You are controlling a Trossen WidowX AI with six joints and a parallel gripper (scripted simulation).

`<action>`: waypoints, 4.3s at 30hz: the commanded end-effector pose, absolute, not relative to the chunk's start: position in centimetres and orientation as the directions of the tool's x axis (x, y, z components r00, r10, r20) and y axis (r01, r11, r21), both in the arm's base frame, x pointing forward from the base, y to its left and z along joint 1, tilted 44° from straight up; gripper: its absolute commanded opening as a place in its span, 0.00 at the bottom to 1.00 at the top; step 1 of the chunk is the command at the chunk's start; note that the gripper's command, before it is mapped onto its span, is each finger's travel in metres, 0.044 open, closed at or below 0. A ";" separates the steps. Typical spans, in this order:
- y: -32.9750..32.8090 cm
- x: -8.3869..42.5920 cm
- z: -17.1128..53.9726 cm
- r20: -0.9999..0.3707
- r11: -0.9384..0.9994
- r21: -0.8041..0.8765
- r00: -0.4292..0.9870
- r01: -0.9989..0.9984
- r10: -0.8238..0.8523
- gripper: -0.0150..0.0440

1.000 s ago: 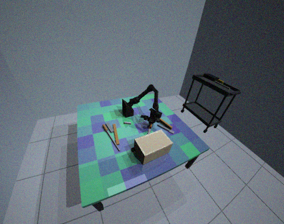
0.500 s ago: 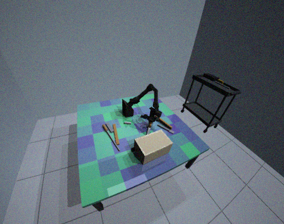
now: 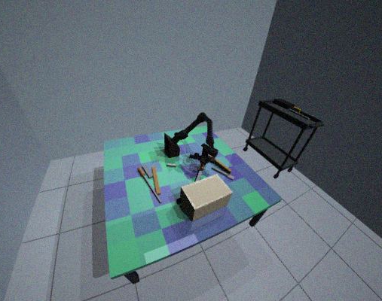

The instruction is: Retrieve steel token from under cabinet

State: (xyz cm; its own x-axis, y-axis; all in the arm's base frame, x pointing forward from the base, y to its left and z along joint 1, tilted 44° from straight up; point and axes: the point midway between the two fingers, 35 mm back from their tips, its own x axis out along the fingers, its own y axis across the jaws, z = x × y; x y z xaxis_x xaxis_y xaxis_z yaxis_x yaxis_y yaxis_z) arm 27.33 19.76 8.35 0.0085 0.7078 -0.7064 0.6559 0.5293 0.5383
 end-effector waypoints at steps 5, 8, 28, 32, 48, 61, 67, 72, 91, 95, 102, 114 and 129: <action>19.9 27.7 9.1 -0.708 0.501 0.523 0.025 0.689 0.705 0.25; 20.2 27.7 9.4 -0.708 0.496 0.518 0.025 0.697 0.706 0.25; 22.4 27.6 11.7 -0.707 0.477 0.503 0.025 0.720 0.707 0.25; 22.8 27.7 12.1 -0.707 0.476 0.503 0.026 0.721 0.707 0.25; 24.1 27.9 13.5 -0.706 0.474 0.502 0.026 0.724 0.708 0.25; 24.5 28.3 14.0 -0.705 0.472 0.502 0.026 0.724 0.709 0.25; 24.0 29.0 13.5 -0.706 0.473 0.502 0.027 0.724 0.708 0.25; 23.7 29.5 13.2 -0.706 0.473 0.502 0.027 0.724 0.708 0.25; 23.1 30.8 12.1 -0.706 0.473 0.502 0.027 0.724 0.708 0.25; 23.4 30.8 11.8 -0.706 0.473 0.502 0.027 0.724 0.708 0.25; 23.9 30.3 11.9 -0.701 0.487 0.502 0.006 0.715 0.714 0.52; 24.7 30.2 11.4 -0.705 0.483 0.512 0.026 0.711 0.709 0.71; 25.0 30.0 11.0 -0.705 0.480 0.509 0.026 0.715 0.709 0.71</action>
